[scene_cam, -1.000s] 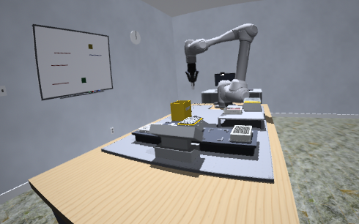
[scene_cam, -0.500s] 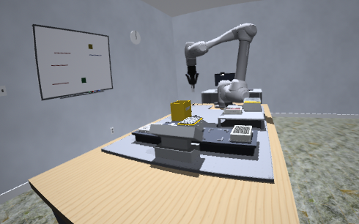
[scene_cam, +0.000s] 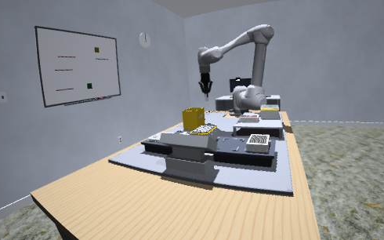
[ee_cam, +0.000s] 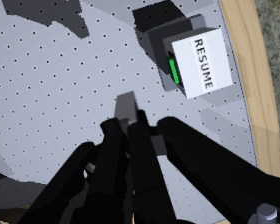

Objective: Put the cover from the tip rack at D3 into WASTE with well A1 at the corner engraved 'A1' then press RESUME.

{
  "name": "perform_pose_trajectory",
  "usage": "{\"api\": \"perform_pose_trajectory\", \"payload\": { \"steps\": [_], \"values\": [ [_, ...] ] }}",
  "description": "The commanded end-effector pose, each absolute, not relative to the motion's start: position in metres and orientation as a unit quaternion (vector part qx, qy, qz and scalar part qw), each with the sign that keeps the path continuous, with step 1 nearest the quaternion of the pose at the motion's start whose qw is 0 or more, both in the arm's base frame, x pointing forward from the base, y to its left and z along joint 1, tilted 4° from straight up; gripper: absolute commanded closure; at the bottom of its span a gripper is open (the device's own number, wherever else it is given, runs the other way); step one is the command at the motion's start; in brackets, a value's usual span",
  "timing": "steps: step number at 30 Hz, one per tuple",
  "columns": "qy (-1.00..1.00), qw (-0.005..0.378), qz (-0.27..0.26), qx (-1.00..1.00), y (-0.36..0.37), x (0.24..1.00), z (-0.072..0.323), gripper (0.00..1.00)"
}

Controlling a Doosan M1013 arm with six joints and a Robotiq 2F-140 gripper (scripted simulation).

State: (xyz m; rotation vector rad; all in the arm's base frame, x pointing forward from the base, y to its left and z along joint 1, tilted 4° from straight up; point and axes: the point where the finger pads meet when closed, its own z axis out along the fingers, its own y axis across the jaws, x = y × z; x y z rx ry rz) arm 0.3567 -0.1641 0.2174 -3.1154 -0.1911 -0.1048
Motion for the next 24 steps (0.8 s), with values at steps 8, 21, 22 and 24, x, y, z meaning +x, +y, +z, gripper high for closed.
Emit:
{"api": "perform_pose_trajectory", "payload": {
  "steps": [8,21,22,24],
  "values": [
    [-0.064,0.015,-0.030,-0.997,-0.159,0.357,0.200,1.00],
    [-0.064,0.015,-0.030,-0.997,-0.158,0.358,0.178,1.00],
    [-0.064,0.015,-0.030,-0.997,-0.158,0.358,0.177,1.00],
    [-0.064,0.015,-0.030,-0.997,-0.158,0.358,0.175,1.00]
  ]
}}
